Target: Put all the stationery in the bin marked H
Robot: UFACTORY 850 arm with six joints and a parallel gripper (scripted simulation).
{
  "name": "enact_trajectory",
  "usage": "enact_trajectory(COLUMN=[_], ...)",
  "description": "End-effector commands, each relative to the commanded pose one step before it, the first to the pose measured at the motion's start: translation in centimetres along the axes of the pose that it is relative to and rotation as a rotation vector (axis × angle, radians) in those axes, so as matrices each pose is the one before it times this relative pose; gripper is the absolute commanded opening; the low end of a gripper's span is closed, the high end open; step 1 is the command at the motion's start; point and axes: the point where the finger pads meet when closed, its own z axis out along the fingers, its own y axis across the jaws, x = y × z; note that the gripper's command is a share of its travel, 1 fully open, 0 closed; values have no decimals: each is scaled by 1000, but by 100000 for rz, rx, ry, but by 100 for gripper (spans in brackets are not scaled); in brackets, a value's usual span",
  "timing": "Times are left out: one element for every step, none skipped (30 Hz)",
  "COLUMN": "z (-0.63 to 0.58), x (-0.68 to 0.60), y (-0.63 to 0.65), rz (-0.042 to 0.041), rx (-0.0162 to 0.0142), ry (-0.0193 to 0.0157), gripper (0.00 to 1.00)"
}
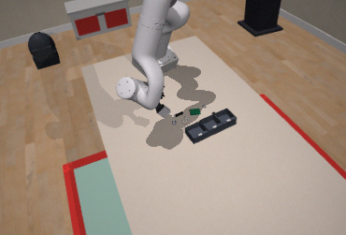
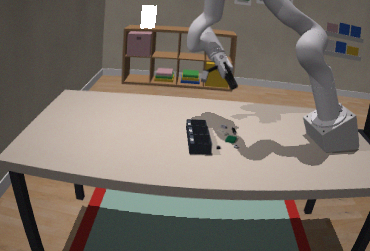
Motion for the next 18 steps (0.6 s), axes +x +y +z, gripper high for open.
enact_trajectory(z=[837, 44, 259, 232, 14, -1, 0, 0, 187, 159, 0, 113, 75, 2, 28, 4, 0, -54], x=[1301, 75, 425, 414, 30, 2, 0, 0, 375, 353, 1, 314, 282, -5, 264, 209, 0, 202], y=[-1465, -104, -668, -685, -49, -1, 0, 0, -723, -720, 0, -761, -707, 7, -800, -668, 0, -808], rz=[3339, 1, 1297, 987, 2, 1, 0, 0, 1246, 914, 0, 1209, 871, -4, 1201, 841, 0, 1204], rx=[-11087, 1, -4693, -3571, 3, 1, 0, 0, -4541, -3338, 0, -4320, -3089, 1, -4028, -2827, 0, -3669], ry=[903, -1, 1139, 868, -4, -3, 0, 0, 1676, 1237, -1, 2213, 1567, 10, 2700, 1904, 0, 3176], gripper=[7, 7, 7, 7, 7, 7, 7, 7, 7, 7, 7, 7, 7, 7, 7, 7, 7, 7])
